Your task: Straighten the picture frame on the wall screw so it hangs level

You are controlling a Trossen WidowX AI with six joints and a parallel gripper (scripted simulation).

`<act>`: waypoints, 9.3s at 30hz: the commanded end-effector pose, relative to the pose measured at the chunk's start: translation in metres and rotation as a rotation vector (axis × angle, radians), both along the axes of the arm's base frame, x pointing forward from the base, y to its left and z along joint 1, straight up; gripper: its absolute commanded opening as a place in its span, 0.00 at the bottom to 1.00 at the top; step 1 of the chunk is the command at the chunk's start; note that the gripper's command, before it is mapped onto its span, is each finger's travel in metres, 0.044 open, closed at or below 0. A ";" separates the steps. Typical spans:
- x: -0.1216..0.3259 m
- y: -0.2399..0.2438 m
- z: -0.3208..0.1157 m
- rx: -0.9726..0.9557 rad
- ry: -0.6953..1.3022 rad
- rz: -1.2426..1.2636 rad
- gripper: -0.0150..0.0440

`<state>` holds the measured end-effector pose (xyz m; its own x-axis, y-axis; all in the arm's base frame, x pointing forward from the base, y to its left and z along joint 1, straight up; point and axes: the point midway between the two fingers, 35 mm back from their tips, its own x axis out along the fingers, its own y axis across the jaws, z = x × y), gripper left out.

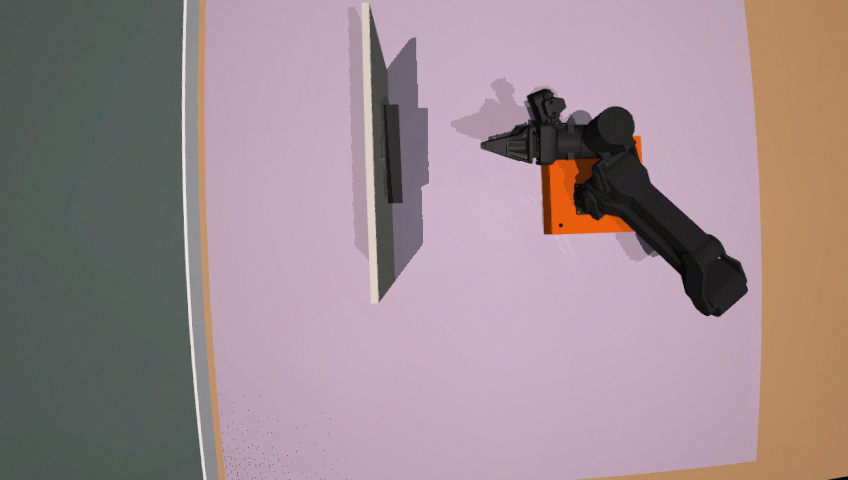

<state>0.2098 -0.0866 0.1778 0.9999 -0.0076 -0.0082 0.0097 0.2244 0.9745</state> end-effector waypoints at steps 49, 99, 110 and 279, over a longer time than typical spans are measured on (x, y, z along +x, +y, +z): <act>0.109 0.001 -0.023 0.080 -0.023 -0.011 0.69; 0.149 0.000 -0.022 0.080 -0.026 -0.011 0.69; 0.149 0.000 -0.022 0.080 -0.026 -0.011 0.69; 0.149 -0.002 -0.009 0.080 -0.026 -0.011 0.25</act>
<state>0.3577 -0.0881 0.1664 0.9997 -0.0231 0.0088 -0.0053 0.1467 0.9892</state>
